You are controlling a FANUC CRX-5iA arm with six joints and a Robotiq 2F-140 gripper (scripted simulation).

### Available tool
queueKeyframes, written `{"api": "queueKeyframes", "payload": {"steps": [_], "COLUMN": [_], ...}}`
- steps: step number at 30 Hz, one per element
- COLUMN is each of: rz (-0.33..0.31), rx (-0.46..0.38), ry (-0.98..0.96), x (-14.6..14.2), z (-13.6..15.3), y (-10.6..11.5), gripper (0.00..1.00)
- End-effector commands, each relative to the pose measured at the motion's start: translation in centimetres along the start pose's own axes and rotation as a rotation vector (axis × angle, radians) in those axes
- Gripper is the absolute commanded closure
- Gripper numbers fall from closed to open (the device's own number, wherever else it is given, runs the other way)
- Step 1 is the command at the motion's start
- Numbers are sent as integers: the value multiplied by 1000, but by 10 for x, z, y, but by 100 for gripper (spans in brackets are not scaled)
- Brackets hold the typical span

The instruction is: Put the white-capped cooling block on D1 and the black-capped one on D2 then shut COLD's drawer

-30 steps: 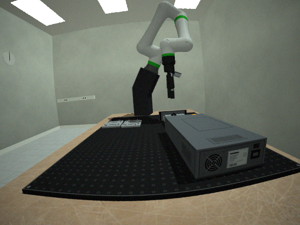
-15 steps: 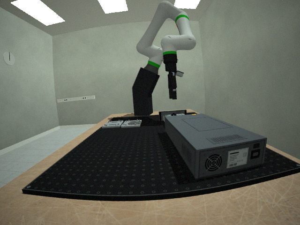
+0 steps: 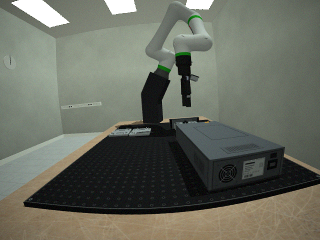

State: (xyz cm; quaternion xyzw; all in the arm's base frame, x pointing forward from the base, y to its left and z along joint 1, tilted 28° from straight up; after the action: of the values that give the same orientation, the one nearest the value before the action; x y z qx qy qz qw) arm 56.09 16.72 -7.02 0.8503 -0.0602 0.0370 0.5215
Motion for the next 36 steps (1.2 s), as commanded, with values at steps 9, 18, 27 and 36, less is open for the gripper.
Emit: {"api": "queueKeyframes", "payload": {"steps": [9,18,27,36], "rz": [0,0,0,0], "rx": [0,0,0,0], "ry": [0,0,0,0], "x": [9,6,3,1], "z": [0,0,0,0], "y": [0,0,0,0], "gripper": [34,34,34,34]}}
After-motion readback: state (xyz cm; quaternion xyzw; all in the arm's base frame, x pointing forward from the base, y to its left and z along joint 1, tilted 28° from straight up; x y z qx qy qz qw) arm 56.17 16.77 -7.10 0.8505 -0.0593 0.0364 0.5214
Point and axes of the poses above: the point where the finger pads meet when closed, its own y axis back along the fingers, its own x axis across the jaws, z = x × y, the point moved 2 cm from there along y, back along the fingers, and after that the axes turned 2 degrees about -y, right-handed, at the moved point
